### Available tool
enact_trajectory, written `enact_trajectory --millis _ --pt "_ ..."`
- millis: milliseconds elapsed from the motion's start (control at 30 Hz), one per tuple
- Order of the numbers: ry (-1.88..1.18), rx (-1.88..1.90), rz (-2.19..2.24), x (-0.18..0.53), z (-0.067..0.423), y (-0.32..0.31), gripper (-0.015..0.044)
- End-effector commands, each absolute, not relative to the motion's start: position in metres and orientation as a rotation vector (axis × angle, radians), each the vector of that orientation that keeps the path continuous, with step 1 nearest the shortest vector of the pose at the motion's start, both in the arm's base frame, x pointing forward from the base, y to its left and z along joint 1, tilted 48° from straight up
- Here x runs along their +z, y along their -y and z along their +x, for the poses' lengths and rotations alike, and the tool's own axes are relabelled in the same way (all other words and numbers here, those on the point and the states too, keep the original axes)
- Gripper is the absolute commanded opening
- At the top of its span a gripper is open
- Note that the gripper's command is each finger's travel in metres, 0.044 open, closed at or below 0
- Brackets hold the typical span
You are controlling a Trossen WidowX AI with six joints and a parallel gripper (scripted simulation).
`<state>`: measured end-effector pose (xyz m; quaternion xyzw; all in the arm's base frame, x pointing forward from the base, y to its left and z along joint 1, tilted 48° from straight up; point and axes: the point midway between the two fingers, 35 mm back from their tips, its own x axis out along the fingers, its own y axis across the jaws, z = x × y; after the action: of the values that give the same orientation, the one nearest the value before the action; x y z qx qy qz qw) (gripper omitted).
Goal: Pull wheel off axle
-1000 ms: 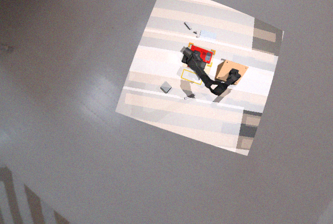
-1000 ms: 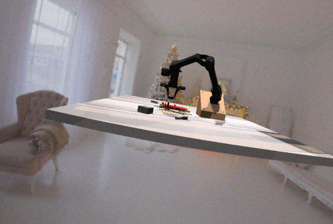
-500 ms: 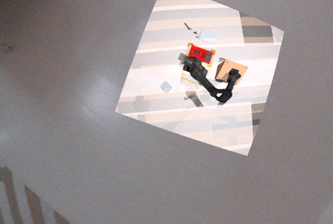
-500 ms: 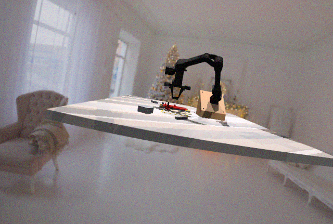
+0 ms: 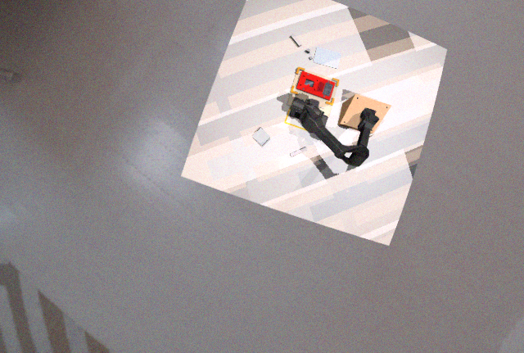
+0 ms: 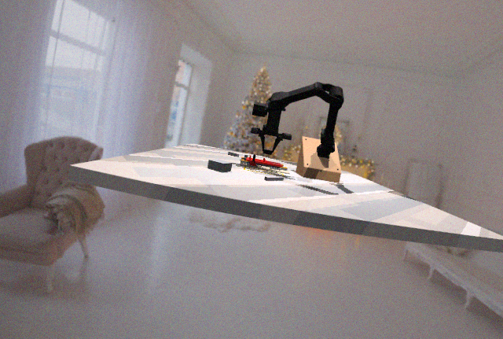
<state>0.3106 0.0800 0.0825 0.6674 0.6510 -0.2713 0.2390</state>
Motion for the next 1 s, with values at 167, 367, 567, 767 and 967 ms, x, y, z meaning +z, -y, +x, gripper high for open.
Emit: enact_trajectory --millis 167,367,567,767,967 --pt "-1.779 -0.742 1.832 0.063 0.314 -0.101 0.0000" --pt "-1.780 -0.741 1.833 0.042 0.314 -0.125 0.0000" --pt "-1.785 -0.736 1.837 0.025 0.311 -0.146 0.0000" --pt "-1.785 -0.733 1.826 0.028 0.311 -0.145 0.0105" --pt "-1.785 -0.733 1.826 0.028 0.311 -0.145 0.0263"
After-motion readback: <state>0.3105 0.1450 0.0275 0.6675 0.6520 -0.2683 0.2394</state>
